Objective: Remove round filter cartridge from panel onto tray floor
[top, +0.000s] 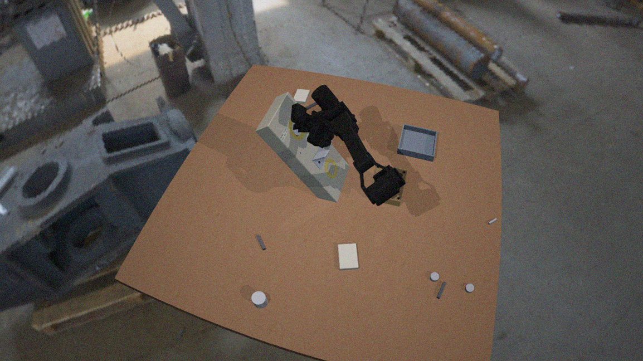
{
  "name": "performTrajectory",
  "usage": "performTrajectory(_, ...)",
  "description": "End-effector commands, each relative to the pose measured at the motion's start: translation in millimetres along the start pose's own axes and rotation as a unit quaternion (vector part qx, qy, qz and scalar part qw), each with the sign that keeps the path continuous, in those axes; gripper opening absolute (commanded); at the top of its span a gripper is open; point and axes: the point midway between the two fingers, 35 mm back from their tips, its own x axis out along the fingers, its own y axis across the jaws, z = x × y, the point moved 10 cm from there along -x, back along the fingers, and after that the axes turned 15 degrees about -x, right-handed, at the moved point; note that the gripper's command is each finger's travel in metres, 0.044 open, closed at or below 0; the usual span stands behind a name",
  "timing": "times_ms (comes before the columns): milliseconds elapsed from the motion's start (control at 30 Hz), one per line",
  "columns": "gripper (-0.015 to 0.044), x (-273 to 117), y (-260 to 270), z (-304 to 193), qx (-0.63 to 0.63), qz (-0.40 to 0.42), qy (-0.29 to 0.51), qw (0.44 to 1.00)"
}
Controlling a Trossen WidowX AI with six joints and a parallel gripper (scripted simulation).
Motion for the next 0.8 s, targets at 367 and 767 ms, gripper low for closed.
performTrajectory(367,0.0000,2.0,-0.4,0.3,0.032,0.002,0.001,0.999)
performTrajectory(767,0.0000,4.3,-0.6,0.4,0.234,0.003,0.003,0.972)
